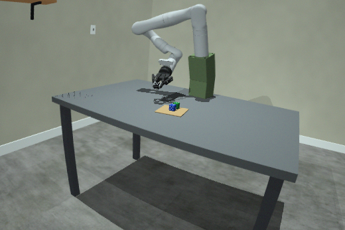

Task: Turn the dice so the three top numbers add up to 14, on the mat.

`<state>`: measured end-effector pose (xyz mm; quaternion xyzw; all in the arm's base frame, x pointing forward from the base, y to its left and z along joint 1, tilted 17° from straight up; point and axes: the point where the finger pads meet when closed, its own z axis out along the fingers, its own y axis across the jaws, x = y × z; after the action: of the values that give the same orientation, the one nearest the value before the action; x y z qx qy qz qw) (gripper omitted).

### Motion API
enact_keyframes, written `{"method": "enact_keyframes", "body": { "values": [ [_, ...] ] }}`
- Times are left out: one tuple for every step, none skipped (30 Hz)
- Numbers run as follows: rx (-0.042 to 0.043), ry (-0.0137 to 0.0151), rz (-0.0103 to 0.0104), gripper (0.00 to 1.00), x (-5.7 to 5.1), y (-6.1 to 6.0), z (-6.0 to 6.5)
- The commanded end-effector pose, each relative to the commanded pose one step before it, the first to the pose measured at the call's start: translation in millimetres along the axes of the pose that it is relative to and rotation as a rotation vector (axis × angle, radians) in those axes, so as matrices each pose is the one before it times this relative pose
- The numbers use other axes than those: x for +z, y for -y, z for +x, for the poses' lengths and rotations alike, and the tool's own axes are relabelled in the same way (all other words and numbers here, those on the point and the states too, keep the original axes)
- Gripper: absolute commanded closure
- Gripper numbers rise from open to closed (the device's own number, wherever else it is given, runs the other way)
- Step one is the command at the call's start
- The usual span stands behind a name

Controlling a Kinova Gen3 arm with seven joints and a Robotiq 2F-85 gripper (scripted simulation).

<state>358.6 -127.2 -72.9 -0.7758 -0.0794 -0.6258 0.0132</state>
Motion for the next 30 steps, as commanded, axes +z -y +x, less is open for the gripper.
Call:
{"method": "enact_keyframes", "body": {
  "values": [
    [0.00244,-0.00577,-0.00225,0.74,-0.41,0.24,-1.84],
    [-0.00013,-0.00235,0.00021,0.74,-0.07,0.09,-0.05],
    [-0.00011,-0.00192,0.00018,0.74,-0.06,0.08,-0.04],
    [-0.00009,-0.00152,0.00015,0.74,-0.05,0.06,-0.04],
    [-0.00007,-0.00117,0.00012,0.74,-0.04,0.05,-0.03],
    [-0.00005,-0.00085,0.00009,0.74,-0.03,0.04,-0.02],
    [-0.00004,-0.00058,0.00006,0.74,-0.02,0.03,-0.01],
    [-0.00002,-0.00036,0.00004,0.74,-0.01,0.02,-0.01],
    [-0.00001,-0.00019,0.00002,0.74,-0.01,0.01,0.00],
    [0.00000,-0.00007,0.00001,0.74,0.00,0.00,0.00],
    [0.00000,-0.00001,0.00000,0.74,0.00,0.00,0.00],
    [0.00000,0.00000,0.00000,0.74,0.00,0.00,0.00],
    [0.00000,0.00000,0.00000,0.74,0.00,0.00,0.00],
    [0.00000,0.00000,0.00000,0.74,0.01,0.00,-0.01],
    [0.00001,-0.00002,-0.00001,0.74,0.04,0.00,-0.08],
    [0.00002,-0.00004,-0.00003,0.74,0.11,0.00,-0.22],
    [0.00004,-0.00008,-0.00006,0.74,0.21,-0.01,-0.40],
    [0.00006,-0.00012,-0.00009,0.74,0.32,-0.01,-0.62],
    [0.00008,-0.00016,-0.00012,0.74,0.45,-0.01,-0.86],
    [0.00011,-0.00021,-0.00015,0.74,0.59,-0.01,-1.12],
    [0.00010,-0.00020,-0.00014,0.74,0.74,-0.02,-1.41],
    [0.00000,0.00000,0.00000,0.74,0.90,-0.03,-1.71],
    [0.00000,0.00000,0.00000,0.74,1.04,-0.02,-1.99],
    [0.00000,0.00000,0.00000,0.74,1.17,-0.03,-2.24],
    [0.00000,0.00001,0.00000,0.74,1.30,-0.03,-2.48],
    [0.00000,-0.00001,0.00000,0.74,1.40,-0.04,-2.68],
    [0.00000,0.00000,0.00000,0.74,1.50,-0.04,-2.86],
    [0.00000,0.00000,0.00000,0.74,1.57,-0.04,-3.00],
    [0.00000,0.00000,0.00000,0.74,0.00,0.00,0.00],
    [0.00000,0.00000,0.00000,0.74,0.00,0.00,0.00]
  ]
}}
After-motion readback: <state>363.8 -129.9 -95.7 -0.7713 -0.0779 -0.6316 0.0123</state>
